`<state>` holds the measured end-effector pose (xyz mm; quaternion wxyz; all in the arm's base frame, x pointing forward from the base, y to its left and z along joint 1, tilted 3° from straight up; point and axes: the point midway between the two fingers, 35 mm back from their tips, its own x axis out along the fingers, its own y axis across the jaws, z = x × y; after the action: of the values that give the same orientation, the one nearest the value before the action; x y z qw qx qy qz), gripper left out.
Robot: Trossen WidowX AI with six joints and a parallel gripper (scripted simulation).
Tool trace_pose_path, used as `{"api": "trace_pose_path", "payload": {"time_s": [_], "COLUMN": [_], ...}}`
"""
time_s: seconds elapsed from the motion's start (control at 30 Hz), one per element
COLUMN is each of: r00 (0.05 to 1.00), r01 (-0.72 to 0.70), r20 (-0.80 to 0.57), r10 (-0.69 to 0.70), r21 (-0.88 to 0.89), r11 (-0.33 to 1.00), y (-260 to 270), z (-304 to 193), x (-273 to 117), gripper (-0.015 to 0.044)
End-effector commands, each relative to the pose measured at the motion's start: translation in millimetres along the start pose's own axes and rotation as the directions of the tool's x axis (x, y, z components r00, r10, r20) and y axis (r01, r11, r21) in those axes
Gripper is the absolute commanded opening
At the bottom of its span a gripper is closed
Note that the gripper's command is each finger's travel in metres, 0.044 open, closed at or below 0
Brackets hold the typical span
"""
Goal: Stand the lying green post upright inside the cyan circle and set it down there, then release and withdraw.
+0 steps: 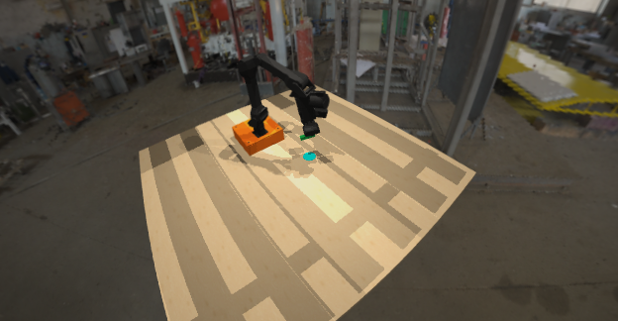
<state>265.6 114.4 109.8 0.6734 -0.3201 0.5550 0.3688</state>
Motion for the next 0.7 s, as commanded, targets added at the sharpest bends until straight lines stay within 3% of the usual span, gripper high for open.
{"api": "trace_pose_path", "payload": {"time_s": [0.0,0.67], "r00": [0.999,0.984], "r01": [-0.010,-0.046], "r20": [0.030,0.175], "r10": [0.010,0.034], "r21": [0.019,0.067], "r11": [1.000,0.997], "y": [-1,-9], "z": [0,6], "x": [3,15], "gripper": [0.0023,0.0023]}}
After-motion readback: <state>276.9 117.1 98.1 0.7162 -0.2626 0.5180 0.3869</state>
